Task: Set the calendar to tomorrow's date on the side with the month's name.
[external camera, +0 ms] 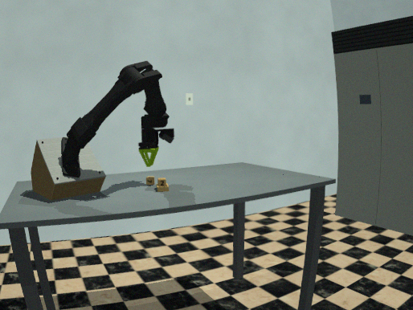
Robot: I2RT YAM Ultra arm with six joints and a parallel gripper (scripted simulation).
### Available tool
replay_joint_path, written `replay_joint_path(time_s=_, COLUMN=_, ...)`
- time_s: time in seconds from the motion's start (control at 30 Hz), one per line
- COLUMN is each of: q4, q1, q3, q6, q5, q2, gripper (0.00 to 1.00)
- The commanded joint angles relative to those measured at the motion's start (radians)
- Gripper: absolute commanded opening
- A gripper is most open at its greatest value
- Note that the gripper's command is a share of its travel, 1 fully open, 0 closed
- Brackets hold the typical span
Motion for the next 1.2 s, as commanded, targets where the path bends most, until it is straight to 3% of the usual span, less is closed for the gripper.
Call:
replay_joint_path(time_s=0.0, q4=0.082, q1=0.066, q3=-0.059, q6=0.007, q5=0.081, q2=-0.035, gripper=0.45)
replay_joint_path(time_s=0.1, q4=0.112, q1=0.078, q3=-0.082, q6=0.004, q5=0.108, q2=-0.039, gripper=0.45)
replay_joint_path(time_s=0.23, q4=0.227, q1=0.106, q3=-0.164, q6=-0.013, q5=0.196, q2=-0.047, gripper=0.45)
replay_joint_path(time_s=0.3, q4=0.242, q1=0.111, q3=-0.175, q6=-0.014, q5=0.209, q2=-0.049, gripper=0.45)
replay_joint_path(time_s=0.37, q4=0.243, q1=0.111, q3=-0.133, q6=-0.015, q5=0.210, q2=-0.049, gripper=0.45)
replay_joint_path(time_s=0.47, q4=0.277, q1=0.117, q3=-0.192, q6=-0.025, q5=0.229, q2=-0.047, gripper=0.45)
replay_joint_path(time_s=0.57, q4=0.375, q1=0.132, q3=-0.240, q6=-0.056, q5=0.285, q2=-0.004, gripper=0.45)
replay_joint_path(time_s=0.67, q4=0.418, q1=0.139, q3=-0.261, q6=-0.069, q5=0.310, q2=-0.002, gripper=0.45)
replay_joint_path(time_s=0.7, q4=0.461, q1=0.146, q3=-0.282, q6=-0.083, q5=0.334, q2=-0.035, gripper=0.45)
replay_joint_path(time_s=0.87, q4=0.620, q1=0.171, q3=-0.359, q6=-0.132, q5=0.425, q2=0.006, gripper=0.45)
replay_joint_path(time_s=1.07, q4=0.640, q1=0.174, q3=-0.326, q6=-0.139, q5=0.435, q2=-0.015, gripper=0.45)
replay_joint_path(time_s=1.17, q4=0.662, q1=0.175, q3=-0.374, q6=-0.152, q5=0.440, q2=0.007, gripper=0.45)
